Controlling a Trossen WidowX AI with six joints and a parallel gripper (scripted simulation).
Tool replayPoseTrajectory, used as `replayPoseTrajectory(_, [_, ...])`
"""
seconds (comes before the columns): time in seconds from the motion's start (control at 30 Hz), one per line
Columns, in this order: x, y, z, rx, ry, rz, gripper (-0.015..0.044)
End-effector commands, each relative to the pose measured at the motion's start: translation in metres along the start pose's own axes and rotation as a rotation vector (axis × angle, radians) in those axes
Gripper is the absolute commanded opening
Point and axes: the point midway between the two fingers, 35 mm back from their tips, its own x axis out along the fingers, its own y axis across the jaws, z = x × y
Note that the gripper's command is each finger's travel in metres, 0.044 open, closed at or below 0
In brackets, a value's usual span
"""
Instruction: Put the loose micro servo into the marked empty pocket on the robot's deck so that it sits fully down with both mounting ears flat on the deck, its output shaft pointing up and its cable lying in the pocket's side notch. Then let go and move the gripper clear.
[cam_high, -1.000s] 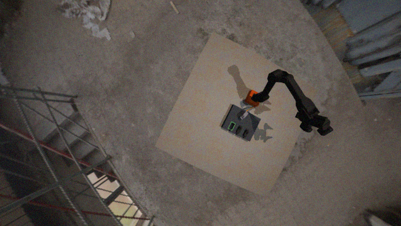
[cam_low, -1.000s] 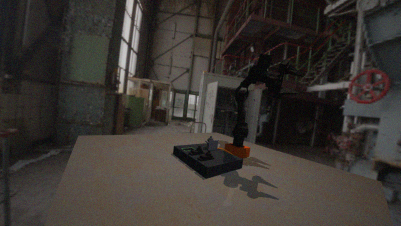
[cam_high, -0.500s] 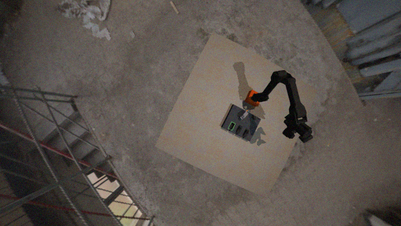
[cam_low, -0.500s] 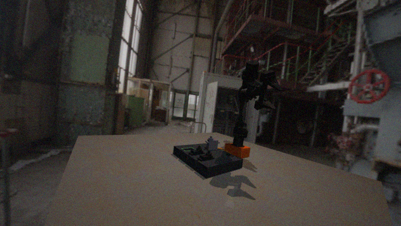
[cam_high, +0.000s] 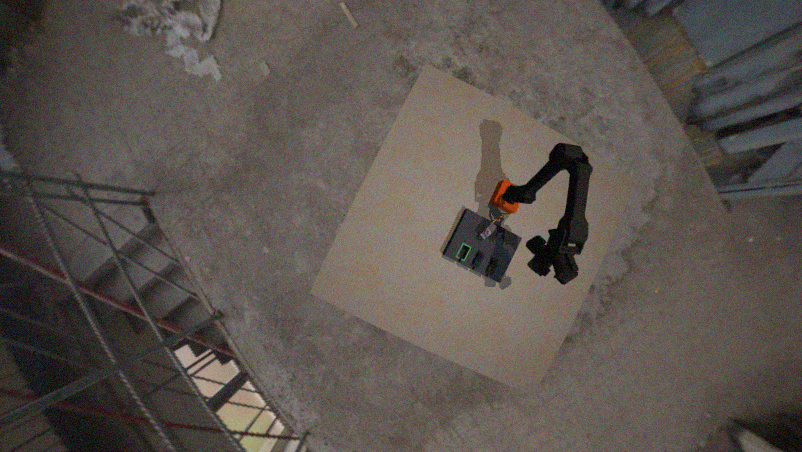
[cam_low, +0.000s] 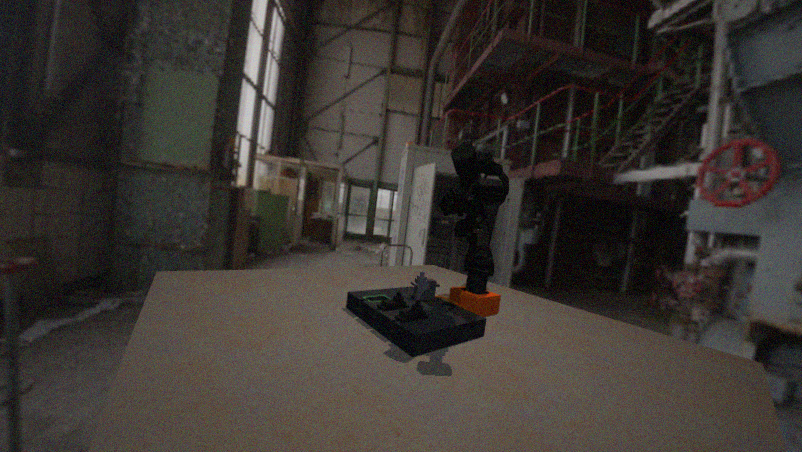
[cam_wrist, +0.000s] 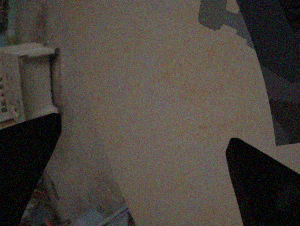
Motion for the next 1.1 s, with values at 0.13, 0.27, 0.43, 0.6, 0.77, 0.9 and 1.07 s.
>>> replayPoseTrajectory(0.13, [-0.004,-0.075,0.042,-0.087,-0.103,-0.251,0.0440])
replayPoseTrajectory(0.27, [-0.012,-0.111,0.055,-0.129,-0.109,-0.377,0.0440])
replayPoseTrajectory(0.43, [-0.024,-0.156,0.063,-0.178,-0.074,-0.532,0.0440])
replayPoseTrajectory(0.6, [-0.039,-0.196,0.064,-0.224,0.007,-0.673,0.0440])
replayPoseTrajectory(0.77, [-0.044,-0.208,0.063,-0.238,0.039,-0.710,0.0440])
replayPoseTrajectory(0.9, [-0.044,-0.208,0.063,-0.238,0.039,-0.710,0.0440])
replayPoseTrajectory(1.07, [-0.034,-0.216,0.064,-0.238,0.039,-0.710,0.0440])
